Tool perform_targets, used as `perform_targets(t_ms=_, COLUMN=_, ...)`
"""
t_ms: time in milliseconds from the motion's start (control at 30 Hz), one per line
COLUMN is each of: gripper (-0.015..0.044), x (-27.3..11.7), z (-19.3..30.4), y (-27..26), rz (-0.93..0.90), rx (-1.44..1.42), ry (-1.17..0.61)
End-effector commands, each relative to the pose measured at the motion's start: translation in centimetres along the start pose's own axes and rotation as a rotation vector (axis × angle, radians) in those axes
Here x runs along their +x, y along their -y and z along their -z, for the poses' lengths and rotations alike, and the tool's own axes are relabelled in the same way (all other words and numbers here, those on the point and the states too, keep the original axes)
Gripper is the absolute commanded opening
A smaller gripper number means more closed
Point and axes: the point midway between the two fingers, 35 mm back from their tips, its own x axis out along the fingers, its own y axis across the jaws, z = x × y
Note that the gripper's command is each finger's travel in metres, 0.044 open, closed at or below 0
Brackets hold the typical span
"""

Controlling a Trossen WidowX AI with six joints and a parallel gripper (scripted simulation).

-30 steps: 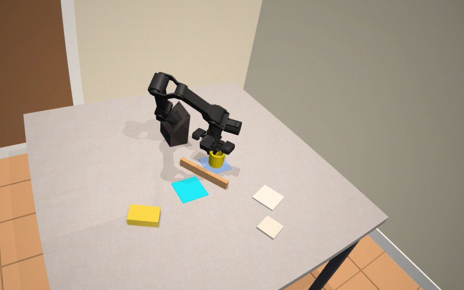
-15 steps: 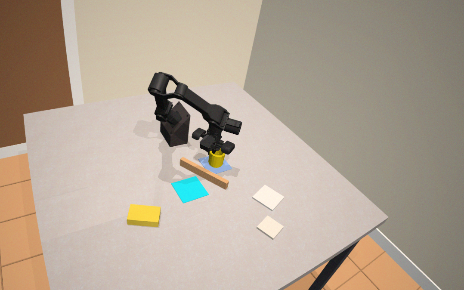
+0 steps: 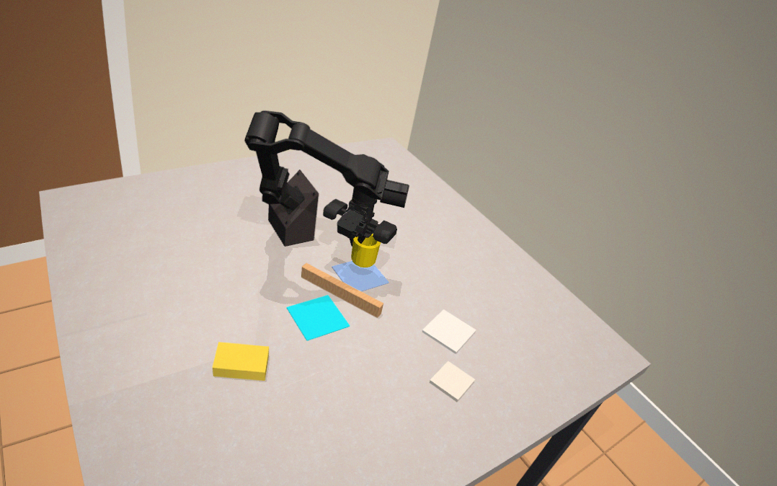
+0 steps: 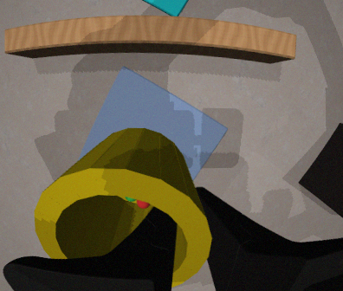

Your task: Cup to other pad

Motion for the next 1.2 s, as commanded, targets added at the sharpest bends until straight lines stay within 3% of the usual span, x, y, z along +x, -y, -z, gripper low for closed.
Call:
perform_targets(t_ms=0, gripper=0.0000, x=-1.3, z=0.0, y=0.0, rz=-0.005, rx=0.007, ry=-0.005)
perform_targets(t_ms=667, gripper=0.0000, x=-1.1, z=-0.1, y=0.0, rz=-0.006, rx=0.000, ry=0.001)
perform_targets(t_ms=1167, gripper=0.0000, x=-1.1, z=-3.7, y=0.1, rz=-0.005, rx=0.005, ry=-0.002)
